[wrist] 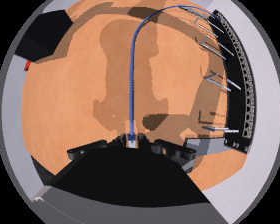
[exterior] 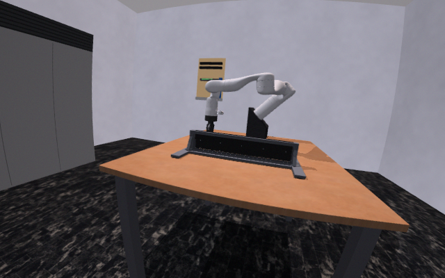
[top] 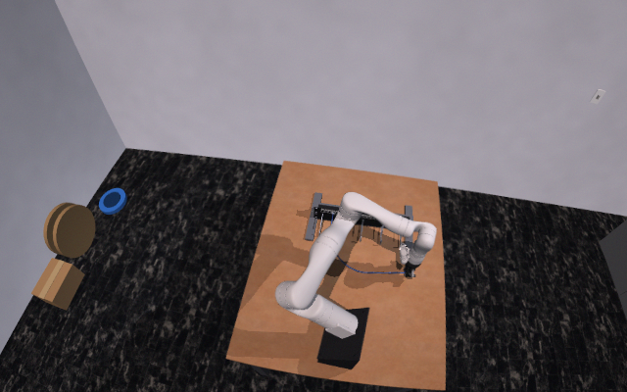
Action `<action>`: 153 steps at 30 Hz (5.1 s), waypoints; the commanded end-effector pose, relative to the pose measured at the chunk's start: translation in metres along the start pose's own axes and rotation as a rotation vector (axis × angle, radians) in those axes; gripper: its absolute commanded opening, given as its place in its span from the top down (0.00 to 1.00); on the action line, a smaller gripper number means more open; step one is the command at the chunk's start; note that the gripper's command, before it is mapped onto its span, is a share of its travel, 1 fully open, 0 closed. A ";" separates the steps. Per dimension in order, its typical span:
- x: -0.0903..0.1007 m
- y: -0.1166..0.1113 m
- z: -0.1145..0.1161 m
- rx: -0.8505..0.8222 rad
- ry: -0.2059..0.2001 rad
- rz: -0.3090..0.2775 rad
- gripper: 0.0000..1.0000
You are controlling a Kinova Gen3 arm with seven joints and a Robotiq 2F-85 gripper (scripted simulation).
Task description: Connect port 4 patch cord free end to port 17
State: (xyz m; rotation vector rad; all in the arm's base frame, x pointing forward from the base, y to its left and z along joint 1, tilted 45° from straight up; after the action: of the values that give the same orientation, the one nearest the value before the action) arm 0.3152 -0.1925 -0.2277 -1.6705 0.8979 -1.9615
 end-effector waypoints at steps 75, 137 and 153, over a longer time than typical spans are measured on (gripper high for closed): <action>0.002 0.000 0.002 0.008 0.003 0.001 1.00; 0.060 -0.001 0.001 0.007 0.002 0.001 1.00; 0.063 -0.001 -0.001 -0.008 0.002 0.002 1.00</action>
State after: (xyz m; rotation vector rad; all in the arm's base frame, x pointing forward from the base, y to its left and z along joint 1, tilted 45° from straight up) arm 0.3042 -0.2325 -0.1855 -1.6676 0.8933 -1.9627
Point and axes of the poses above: the point where the finger pads meet when closed, its own x axis back along the fingers, its own z axis across the jaws, y = z × x, the point moved 6 cm from there along x, back along the fingers, and after that the axes turned 6 degrees about -x, right-handed, at the moved point
